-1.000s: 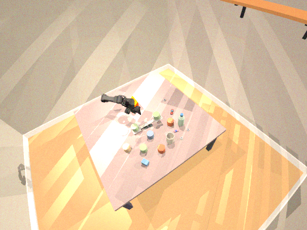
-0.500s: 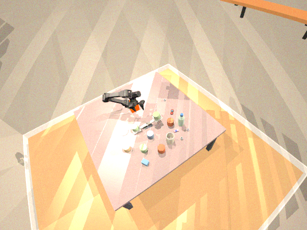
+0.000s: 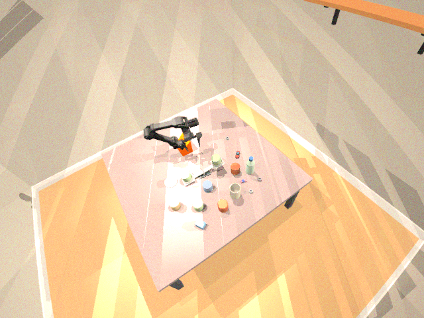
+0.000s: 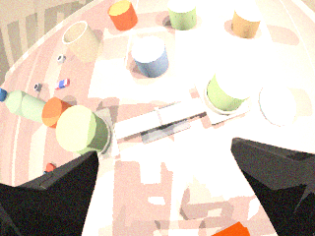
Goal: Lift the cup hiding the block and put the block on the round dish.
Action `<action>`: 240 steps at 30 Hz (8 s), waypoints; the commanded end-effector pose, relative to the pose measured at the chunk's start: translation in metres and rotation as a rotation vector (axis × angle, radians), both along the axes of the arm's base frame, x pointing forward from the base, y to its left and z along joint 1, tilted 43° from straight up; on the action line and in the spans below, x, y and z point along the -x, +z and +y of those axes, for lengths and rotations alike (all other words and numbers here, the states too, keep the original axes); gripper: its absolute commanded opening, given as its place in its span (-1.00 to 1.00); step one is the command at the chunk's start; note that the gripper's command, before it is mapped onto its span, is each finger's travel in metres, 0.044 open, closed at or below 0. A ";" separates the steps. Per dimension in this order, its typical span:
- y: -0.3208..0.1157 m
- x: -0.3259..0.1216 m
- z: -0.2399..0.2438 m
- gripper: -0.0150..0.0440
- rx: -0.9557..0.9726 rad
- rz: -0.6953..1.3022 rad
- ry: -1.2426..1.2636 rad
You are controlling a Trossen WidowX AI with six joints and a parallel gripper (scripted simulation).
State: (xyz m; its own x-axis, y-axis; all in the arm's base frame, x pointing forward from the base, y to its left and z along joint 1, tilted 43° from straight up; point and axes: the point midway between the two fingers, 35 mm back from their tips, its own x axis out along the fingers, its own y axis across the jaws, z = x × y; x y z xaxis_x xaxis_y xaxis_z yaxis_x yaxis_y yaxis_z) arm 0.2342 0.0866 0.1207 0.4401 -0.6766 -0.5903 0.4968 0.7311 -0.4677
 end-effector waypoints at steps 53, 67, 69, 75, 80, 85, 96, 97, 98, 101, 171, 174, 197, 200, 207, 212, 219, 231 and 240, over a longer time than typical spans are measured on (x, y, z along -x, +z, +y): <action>0.009 -0.044 -0.112 1.00 0.311 1.235 0.633; 0.023 -0.048 -0.171 1.00 0.246 1.577 0.966; 0.024 -0.048 -0.177 1.00 0.239 1.604 1.001; 0.024 -0.048 -0.178 1.00 0.238 1.607 1.005; 0.014 -0.046 -0.188 1.00 0.239 1.607 1.005; 0.008 -0.046 -0.193 1.00 0.238 1.607 1.005; -0.005 -0.044 -0.205 1.00 0.239 1.606 1.006; -0.006 -0.044 -0.206 1.00 0.239 1.606 1.006; -0.007 -0.044 -0.207 1.00 0.239 1.606 1.005; -0.011 -0.043 -0.210 1.00 0.239 1.606 1.005; 0.003 -0.051 -0.196 -0.49 0.265 1.619 1.053; 0.006 -0.052 -0.194 -0.49 0.267 1.620 1.057; 0.028 -0.055 -0.173 -0.49 0.284 1.630 1.085; 0.030 -0.055 -0.170 -0.49 0.286 1.632 1.089; 0.037 -0.056 -0.164 -0.49 0.291 1.635 1.097; 0.042 -0.056 -0.160 -0.49 0.295 1.638 1.102; 0.049 -0.055 -0.154 -0.49 0.300 1.642 1.110; 0.061 -0.054 -0.143 -0.49 0.310 1.649 1.122; 0.060 -0.052 -0.145 -0.49 0.307 1.660 1.121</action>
